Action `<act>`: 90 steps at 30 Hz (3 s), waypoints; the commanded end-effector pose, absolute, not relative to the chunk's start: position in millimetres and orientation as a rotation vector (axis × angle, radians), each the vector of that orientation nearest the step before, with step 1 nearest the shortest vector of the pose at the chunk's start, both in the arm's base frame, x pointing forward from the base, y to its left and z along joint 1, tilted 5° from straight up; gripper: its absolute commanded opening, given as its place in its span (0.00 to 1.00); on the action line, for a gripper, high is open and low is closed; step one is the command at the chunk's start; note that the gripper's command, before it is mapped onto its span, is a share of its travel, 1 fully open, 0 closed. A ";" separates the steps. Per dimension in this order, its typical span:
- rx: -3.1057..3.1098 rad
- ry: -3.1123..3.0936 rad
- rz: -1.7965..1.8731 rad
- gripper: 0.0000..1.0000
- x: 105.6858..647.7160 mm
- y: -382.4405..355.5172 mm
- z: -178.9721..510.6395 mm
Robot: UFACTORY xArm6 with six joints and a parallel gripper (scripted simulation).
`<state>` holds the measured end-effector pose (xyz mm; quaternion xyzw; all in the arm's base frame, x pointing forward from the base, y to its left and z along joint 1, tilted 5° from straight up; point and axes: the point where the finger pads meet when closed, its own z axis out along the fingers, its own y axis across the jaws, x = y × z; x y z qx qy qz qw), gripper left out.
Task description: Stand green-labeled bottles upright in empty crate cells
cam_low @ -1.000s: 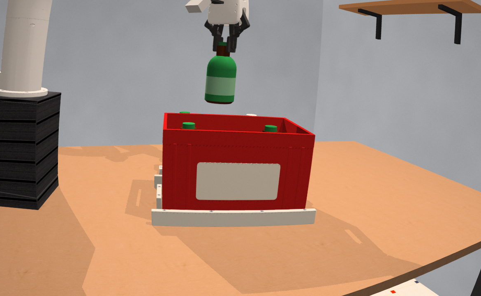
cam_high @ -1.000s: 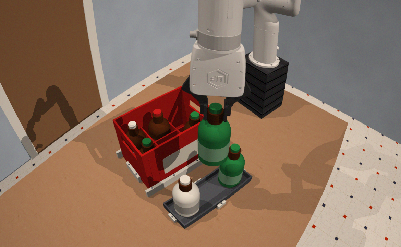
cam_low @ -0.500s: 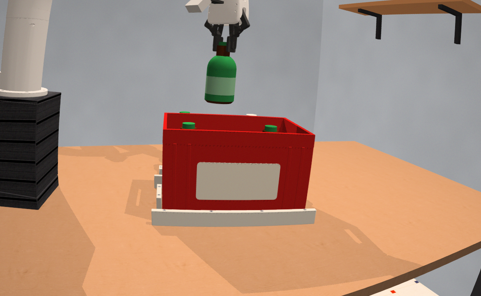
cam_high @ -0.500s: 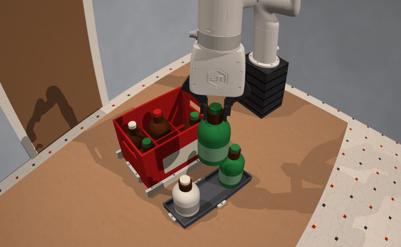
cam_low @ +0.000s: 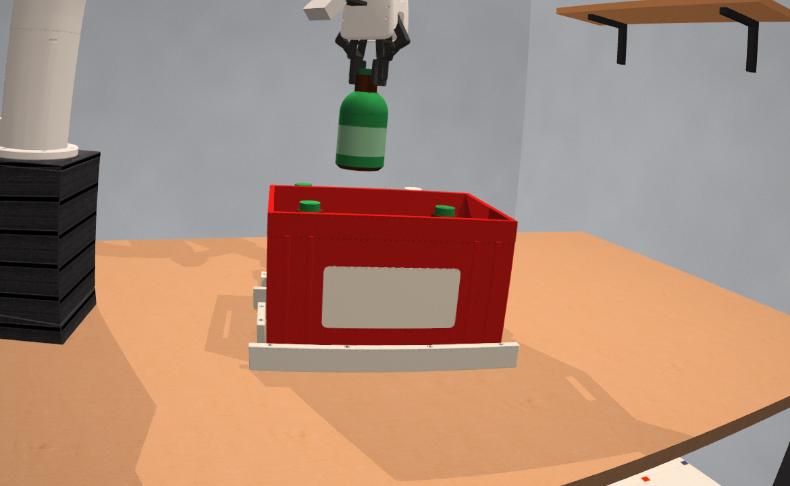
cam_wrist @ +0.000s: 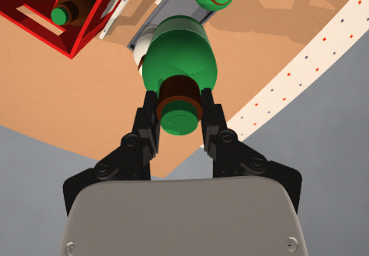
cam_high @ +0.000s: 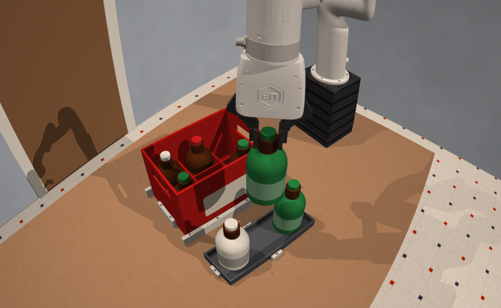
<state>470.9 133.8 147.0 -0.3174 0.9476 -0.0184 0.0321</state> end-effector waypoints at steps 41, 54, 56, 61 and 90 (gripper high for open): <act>-0.976 2.913 -0.057 0.00 449.9 90.2 147.9; -0.976 2.913 -0.057 0.00 438.4 67.6 147.3; -0.976 2.913 -0.057 0.00 436.1 63.0 147.2; -0.976 2.913 -0.057 0.00 431.1 53.2 146.9; -0.976 2.913 -0.057 0.00 399.2 -9.4 145.3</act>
